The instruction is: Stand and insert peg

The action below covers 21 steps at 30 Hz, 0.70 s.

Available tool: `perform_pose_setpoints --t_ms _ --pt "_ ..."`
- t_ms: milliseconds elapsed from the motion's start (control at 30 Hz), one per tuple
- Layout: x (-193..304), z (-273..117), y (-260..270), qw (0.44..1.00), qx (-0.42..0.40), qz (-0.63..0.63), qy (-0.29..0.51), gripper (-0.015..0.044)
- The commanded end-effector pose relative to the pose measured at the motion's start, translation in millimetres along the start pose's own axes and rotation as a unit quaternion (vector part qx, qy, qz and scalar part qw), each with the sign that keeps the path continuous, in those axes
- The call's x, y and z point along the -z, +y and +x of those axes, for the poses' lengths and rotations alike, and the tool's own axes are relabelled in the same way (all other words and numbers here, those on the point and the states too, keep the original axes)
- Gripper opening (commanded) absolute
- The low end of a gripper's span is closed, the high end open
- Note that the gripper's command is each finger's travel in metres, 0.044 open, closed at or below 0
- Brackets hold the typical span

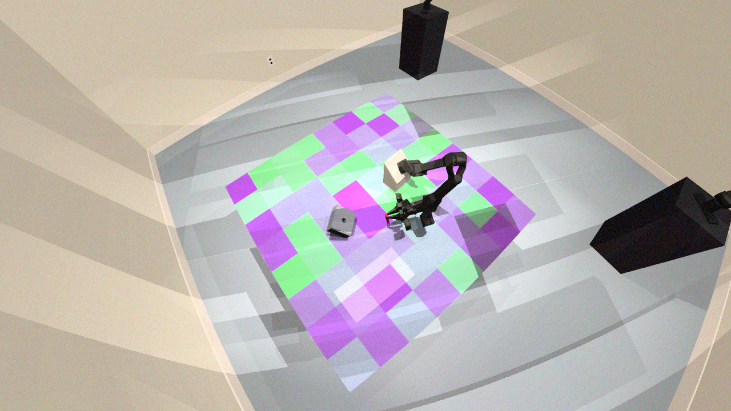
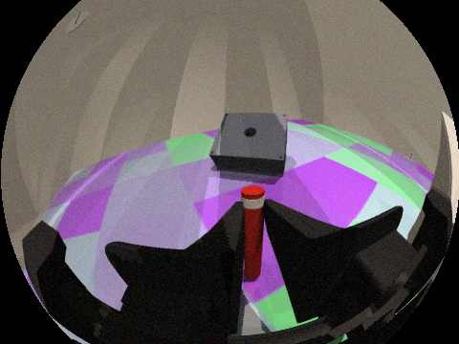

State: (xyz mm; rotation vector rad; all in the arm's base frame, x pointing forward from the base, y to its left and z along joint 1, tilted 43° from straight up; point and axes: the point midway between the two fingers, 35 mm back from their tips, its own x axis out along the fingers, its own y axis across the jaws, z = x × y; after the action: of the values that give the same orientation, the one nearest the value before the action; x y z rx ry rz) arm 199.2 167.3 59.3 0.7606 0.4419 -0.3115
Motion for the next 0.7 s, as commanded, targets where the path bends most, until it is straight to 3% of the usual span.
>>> perform_pose_setpoints --t_ms 0,667 --pt "1.8 0.3 0.1 1.0 0.0 0.0 0.0 0.0049" --pt "5.5 -0.7 -2.2 1.0 0.002 -0.01 -0.001 0.0049"
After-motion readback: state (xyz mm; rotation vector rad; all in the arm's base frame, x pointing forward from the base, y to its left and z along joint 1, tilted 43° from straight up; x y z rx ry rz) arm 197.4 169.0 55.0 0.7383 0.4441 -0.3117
